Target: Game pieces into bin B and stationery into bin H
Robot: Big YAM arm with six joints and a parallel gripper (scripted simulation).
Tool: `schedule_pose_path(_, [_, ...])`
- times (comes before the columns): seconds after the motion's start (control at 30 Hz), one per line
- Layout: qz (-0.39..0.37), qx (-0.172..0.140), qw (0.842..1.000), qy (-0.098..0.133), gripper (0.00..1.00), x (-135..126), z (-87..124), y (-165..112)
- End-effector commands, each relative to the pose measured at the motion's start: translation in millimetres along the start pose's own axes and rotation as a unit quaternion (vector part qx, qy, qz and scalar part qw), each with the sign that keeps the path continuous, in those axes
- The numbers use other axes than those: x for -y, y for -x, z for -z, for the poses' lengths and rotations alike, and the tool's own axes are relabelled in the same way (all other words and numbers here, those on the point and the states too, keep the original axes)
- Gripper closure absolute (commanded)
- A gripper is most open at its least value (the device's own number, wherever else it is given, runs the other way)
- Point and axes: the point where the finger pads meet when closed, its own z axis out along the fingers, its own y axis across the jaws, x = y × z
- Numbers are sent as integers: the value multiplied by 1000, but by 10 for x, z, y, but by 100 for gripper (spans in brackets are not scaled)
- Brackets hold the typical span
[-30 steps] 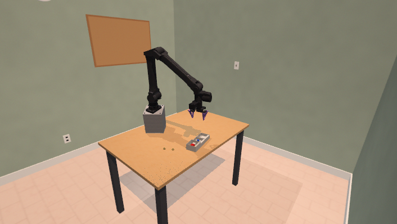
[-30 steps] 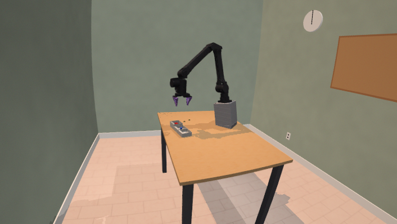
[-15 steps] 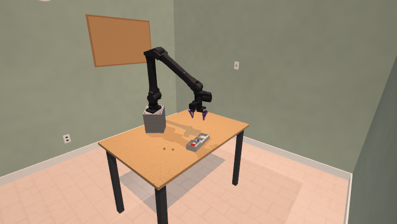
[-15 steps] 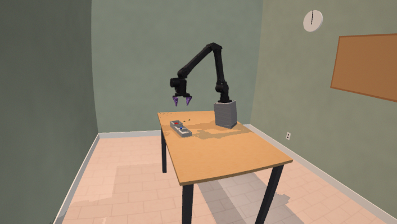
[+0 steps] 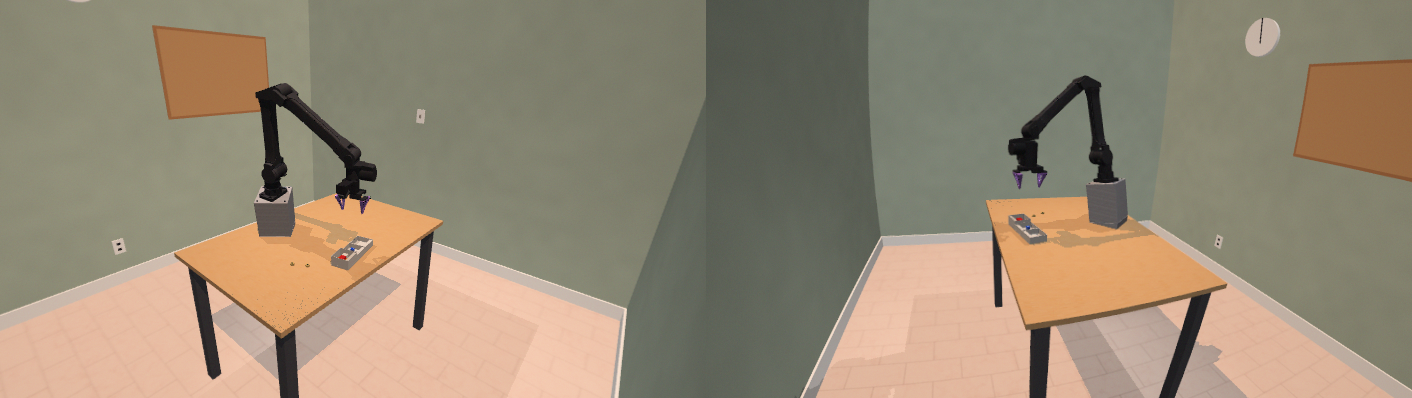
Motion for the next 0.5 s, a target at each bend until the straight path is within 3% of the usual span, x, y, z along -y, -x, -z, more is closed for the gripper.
schedule_pose_path(0.0, [-8, 2, 1000, 23, 0, -286, 75, 61])
schedule_pose_path(0.47, [-8, 2, 1000, 23, 0, -285, 68, 62])
